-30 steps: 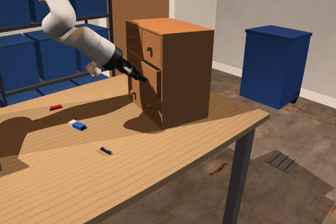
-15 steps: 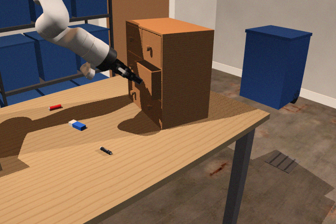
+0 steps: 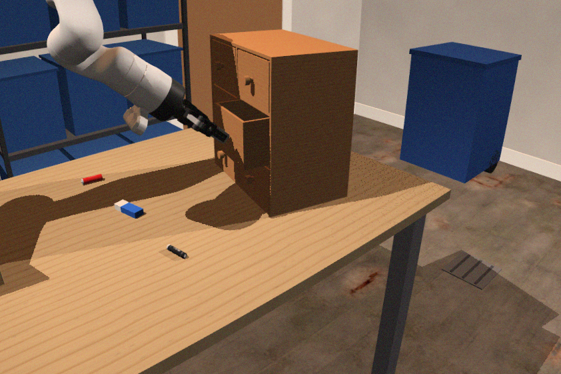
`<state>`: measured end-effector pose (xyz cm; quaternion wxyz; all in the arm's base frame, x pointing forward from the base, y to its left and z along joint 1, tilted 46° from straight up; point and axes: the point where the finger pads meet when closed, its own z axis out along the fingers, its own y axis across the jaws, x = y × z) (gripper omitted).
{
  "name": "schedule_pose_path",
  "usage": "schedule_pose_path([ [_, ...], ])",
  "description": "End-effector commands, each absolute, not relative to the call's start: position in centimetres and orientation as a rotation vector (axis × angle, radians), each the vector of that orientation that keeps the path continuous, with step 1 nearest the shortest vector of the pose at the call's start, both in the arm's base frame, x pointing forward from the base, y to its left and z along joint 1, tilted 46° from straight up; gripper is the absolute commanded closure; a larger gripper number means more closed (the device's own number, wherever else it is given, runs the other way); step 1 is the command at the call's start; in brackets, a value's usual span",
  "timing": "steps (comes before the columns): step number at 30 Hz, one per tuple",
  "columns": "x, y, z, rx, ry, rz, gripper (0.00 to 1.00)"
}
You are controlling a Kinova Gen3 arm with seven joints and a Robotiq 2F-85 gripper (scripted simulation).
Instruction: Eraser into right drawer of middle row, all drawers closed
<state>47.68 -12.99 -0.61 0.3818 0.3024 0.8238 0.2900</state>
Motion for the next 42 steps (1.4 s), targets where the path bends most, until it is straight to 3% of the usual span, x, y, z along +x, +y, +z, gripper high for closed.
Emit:
schedule_pose_path([
  [1, 47.4, -13.0, -0.6, 0.775, 2.101, 0.738, 0.87],
  [42, 46.0, -12.6, -0.4, 0.775, 2.101, 0.738, 0.87],
])
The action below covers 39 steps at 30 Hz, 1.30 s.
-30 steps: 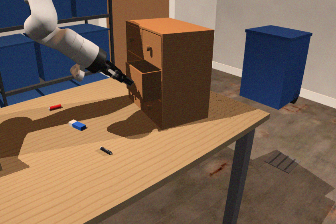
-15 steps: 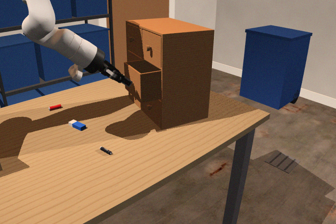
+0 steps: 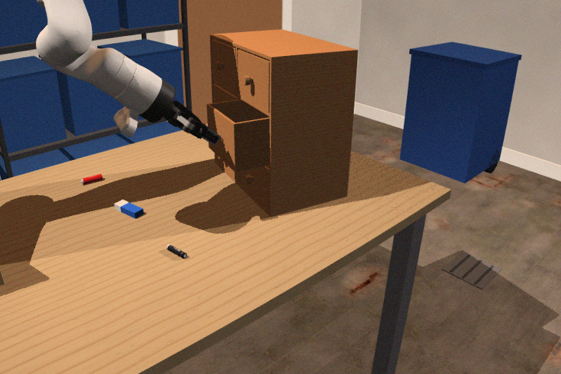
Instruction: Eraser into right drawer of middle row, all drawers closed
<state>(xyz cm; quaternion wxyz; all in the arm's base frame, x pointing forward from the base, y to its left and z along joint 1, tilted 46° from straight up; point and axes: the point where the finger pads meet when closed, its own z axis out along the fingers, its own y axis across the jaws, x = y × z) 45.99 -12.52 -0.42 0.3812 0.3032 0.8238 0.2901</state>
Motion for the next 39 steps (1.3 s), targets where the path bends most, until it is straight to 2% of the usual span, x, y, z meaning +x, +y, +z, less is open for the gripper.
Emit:
schedule_pose_path([
  [1, 46.0, -12.6, -0.4, 0.775, 2.101, 0.738, 0.87],
  [6, 46.0, -12.6, -0.4, 0.775, 2.101, 0.738, 0.75],
  [9, 46.0, -12.6, -0.4, 0.775, 2.101, 0.738, 0.75],
  [12, 46.0, -12.6, -0.4, 0.775, 2.101, 0.738, 0.67],
  [25, 45.0, -12.3, -0.3, 0.775, 2.101, 0.738, 0.67],
  [32, 41.9, -11.4, 0.1, 0.775, 2.101, 0.738, 0.67],
  [39, 41.2, -11.2, 0.3, 0.775, 2.101, 0.738, 0.67],
])
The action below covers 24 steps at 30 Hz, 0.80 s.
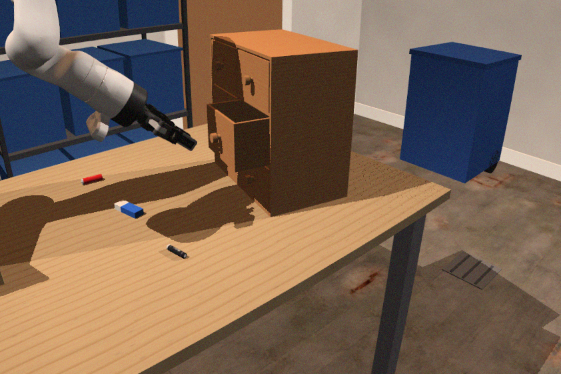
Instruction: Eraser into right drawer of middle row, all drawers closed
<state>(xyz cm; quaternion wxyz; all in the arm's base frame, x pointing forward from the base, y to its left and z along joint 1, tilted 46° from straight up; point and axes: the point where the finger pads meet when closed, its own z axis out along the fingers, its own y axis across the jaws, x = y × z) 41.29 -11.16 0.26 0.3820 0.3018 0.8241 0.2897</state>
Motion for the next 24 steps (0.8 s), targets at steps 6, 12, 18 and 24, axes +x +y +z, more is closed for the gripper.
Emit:
schedule_pose_path([
  [6, 40.1, -11.3, 0.7, 0.775, 2.101, 0.738, 0.67],
  [12, 37.2, -11.3, 1.9, 0.775, 2.101, 0.738, 0.67],
  [18, 36.2, -11.3, 2.2, 0.775, 2.101, 0.738, 0.67],
  [24, 36.2, -11.3, 2.2, 0.775, 2.101, 0.739, 0.67],
])
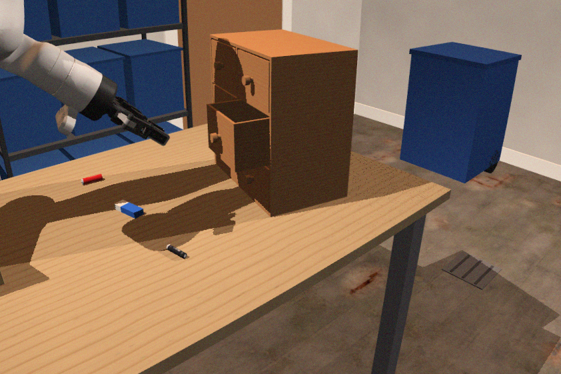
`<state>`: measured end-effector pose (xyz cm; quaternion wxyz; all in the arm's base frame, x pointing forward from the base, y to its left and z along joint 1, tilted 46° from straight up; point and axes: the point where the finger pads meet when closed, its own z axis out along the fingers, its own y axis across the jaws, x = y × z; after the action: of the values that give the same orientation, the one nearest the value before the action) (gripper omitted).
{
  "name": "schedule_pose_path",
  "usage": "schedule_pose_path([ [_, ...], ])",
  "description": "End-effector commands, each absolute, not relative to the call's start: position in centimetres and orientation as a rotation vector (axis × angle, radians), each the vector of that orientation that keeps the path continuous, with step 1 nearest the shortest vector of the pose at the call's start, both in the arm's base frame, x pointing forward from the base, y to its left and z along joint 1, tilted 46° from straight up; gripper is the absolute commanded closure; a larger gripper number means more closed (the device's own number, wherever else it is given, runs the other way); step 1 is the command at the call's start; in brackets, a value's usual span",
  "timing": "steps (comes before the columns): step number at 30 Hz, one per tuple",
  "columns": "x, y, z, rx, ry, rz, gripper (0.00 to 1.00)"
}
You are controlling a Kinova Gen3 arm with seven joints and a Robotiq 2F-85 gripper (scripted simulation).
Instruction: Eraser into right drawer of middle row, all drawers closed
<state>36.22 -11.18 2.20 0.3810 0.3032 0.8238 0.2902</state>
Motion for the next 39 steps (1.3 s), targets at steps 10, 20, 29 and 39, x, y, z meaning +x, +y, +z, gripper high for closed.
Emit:
schedule_pose_path([
  [10, 36.21, -11.29, 2.27, 0.774, 2.104, 0.741, 0.67],
  [20, 36.14, -11.32, 2.37, 0.772, 2.110, 0.747, 0.67],
  [29, 35.99, -11.39, 2.52, 0.768, 2.124, 0.756, 0.67],
  [39, 35.69, -11.57, 2.75, 0.762, 2.149, 0.769, 0.67],
])
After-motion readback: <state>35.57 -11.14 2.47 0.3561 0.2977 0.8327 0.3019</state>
